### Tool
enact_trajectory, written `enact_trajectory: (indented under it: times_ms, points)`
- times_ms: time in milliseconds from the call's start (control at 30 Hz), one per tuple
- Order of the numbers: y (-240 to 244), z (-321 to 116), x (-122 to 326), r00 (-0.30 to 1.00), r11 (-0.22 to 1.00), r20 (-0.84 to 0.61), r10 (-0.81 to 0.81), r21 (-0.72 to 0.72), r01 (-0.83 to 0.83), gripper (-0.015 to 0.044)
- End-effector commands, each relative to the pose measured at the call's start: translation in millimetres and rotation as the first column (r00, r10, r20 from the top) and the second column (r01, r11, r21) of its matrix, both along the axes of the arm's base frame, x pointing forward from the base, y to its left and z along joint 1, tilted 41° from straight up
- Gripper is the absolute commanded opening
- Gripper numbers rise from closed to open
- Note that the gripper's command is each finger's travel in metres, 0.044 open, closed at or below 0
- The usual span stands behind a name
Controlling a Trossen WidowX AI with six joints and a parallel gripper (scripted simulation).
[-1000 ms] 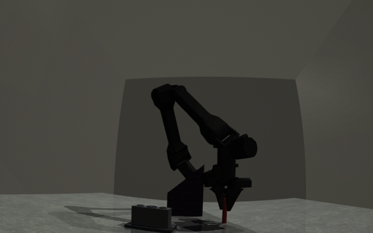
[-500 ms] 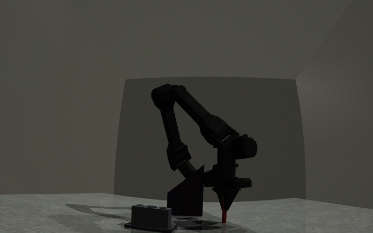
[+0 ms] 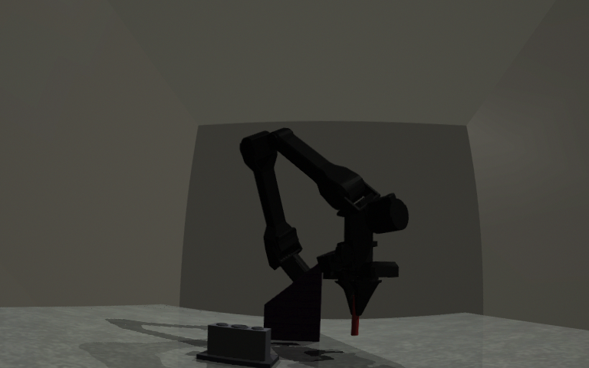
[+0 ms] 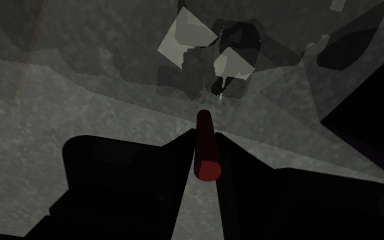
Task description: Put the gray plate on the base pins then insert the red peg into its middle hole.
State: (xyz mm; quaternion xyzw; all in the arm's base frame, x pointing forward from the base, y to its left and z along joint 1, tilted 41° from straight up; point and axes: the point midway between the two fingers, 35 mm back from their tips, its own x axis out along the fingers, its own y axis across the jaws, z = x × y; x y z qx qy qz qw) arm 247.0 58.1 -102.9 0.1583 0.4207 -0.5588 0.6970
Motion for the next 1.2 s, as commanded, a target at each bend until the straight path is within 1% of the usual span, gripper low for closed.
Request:
enact_trajectory:
  times_ms: [0, 367, 400, 433, 1167]
  points:
    - [13, 12, 3, 1.0, 1.0, 0.011, -0.001, 0.012, 0.001, 0.0]
    - [35, 39, 1, 1.0, 1.0, 0.011, -0.002, 0.011, 0.001, 0.0]
    - [24, 29, 0, 1.0, 1.0, -0.001, 0.0, 0.001, 0.0, 0.0]
    - [24, 29, 1, 1.0, 1.0, -0.001, 0.0, 0.002, 0.0, 0.0]
    - [-4, 60, 42, 1.0, 1.0, 0.001, 0.005, 0.028, -0.005, 0.0]
